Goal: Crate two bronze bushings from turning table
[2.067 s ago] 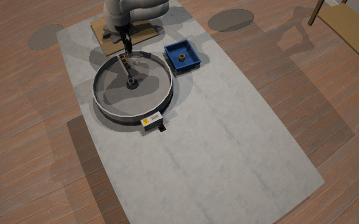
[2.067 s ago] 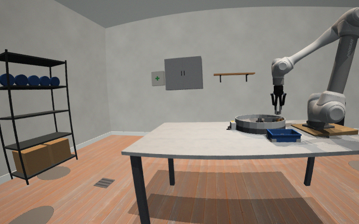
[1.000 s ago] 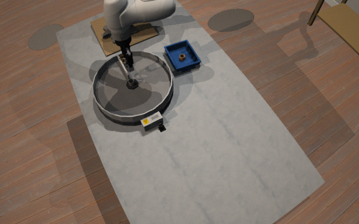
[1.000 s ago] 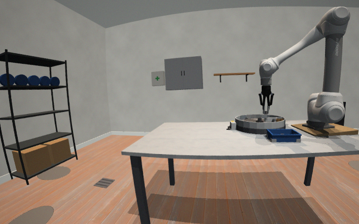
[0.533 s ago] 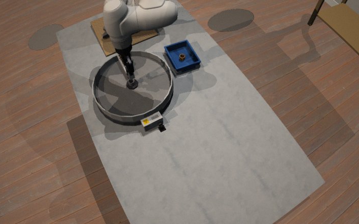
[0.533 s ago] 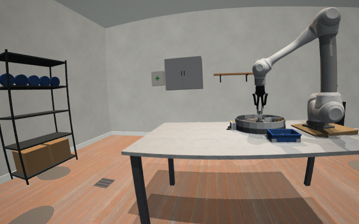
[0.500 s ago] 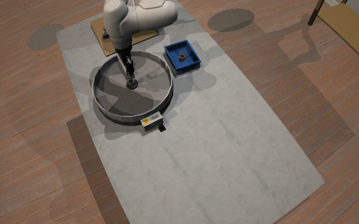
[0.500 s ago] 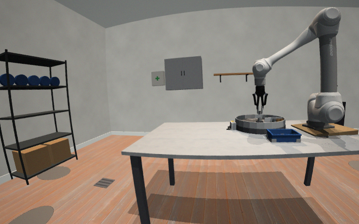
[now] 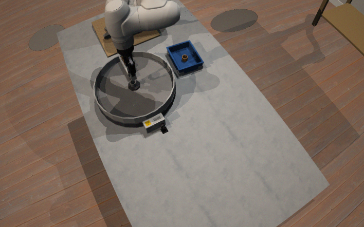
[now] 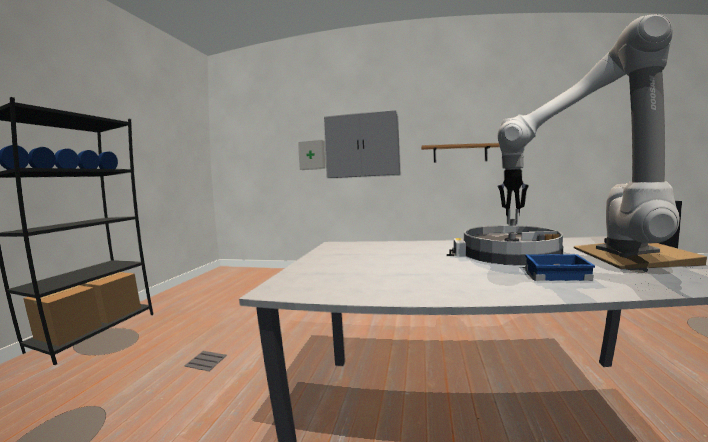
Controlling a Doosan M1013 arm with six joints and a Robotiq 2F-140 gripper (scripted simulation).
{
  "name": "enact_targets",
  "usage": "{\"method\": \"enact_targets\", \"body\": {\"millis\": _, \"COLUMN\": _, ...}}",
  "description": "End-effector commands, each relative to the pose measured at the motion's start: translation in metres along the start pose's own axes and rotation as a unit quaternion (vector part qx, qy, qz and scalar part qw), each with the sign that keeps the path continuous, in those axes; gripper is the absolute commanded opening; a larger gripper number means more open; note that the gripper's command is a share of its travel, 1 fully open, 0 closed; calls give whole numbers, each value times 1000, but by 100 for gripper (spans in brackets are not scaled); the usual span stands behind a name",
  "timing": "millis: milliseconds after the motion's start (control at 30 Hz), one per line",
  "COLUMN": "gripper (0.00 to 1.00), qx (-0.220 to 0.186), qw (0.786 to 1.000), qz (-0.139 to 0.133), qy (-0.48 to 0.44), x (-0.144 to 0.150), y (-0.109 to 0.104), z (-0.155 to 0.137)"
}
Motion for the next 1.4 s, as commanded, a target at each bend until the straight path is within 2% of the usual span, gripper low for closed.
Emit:
{"method": "enact_targets", "body": {"millis": 0, "gripper": 0, "qx": 0, "qw": 1000, "qz": 0, "qy": 0, "x": 0, "y": 0, "z": 0}}
{"method": "enact_targets", "body": {"millis": 367, "gripper": 0, "qx": 0, "qw": 1000, "qz": 0, "qy": 0, "x": 0, "y": 0, "z": 0}}
{"method": "enact_targets", "body": {"millis": 667, "gripper": 0, "qx": 0, "qw": 1000, "qz": 0, "qy": 0, "x": 1, "y": 26, "z": 0}}
{"method": "enact_targets", "body": {"millis": 1367, "gripper": 0, "qx": 0, "qw": 1000, "qz": 0, "qy": 0, "x": 1, "y": 26, "z": 0}}
Point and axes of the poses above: the point where the finger pads meet when closed, its own y axis out along the fingers, its own x axis across the jaws, z = x × y, the point moved 6 cm from there along -y, back along the fingers, and after that the axes turned 12 degrees about -y, right-handed, at the moved point
